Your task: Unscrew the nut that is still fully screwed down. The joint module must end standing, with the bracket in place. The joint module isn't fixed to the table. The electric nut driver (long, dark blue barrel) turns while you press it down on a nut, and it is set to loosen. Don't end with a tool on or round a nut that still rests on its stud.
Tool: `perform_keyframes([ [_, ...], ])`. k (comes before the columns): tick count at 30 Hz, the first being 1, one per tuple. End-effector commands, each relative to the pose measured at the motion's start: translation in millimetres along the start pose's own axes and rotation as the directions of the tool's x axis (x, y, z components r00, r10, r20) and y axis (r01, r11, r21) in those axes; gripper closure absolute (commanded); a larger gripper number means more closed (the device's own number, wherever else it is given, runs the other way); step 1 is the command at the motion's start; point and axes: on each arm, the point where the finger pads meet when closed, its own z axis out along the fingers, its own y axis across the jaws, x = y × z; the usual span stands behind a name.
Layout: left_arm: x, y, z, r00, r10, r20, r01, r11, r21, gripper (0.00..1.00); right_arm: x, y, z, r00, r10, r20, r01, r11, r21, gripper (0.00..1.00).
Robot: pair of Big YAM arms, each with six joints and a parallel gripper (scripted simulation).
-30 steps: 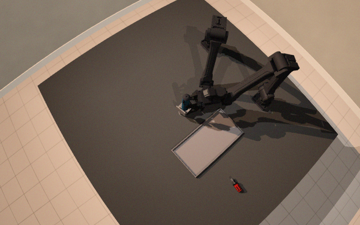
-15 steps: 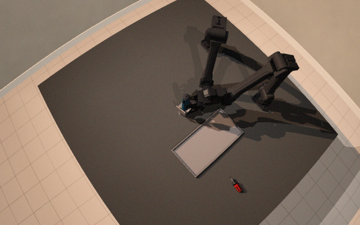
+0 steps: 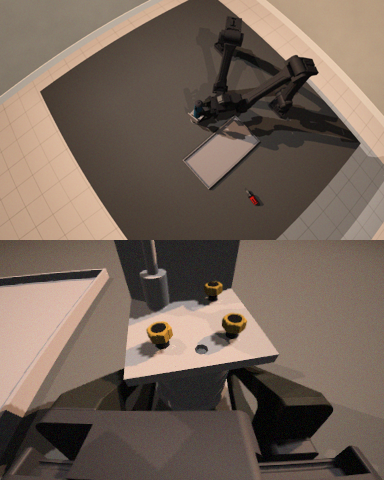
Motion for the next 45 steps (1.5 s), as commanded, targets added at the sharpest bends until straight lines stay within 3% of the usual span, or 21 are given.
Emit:
perform_keyframes([
  [1, -22, 6, 5, 0.998, 0.006, 0.064, -0.005, 1.000, -0.010, 0.58, -10, 4, 3, 1.000, 0.018, 0.019, -0.018, 1.000, -0.005, 0.41],
  [45, -52, 6, 15, 0.997, 0.006, 0.081, -0.005, 1.000, -0.010, 0.58, -10, 4, 3, 1.000, 0.018, 0.019, -0.018, 1.000, -0.005, 0.41],
])
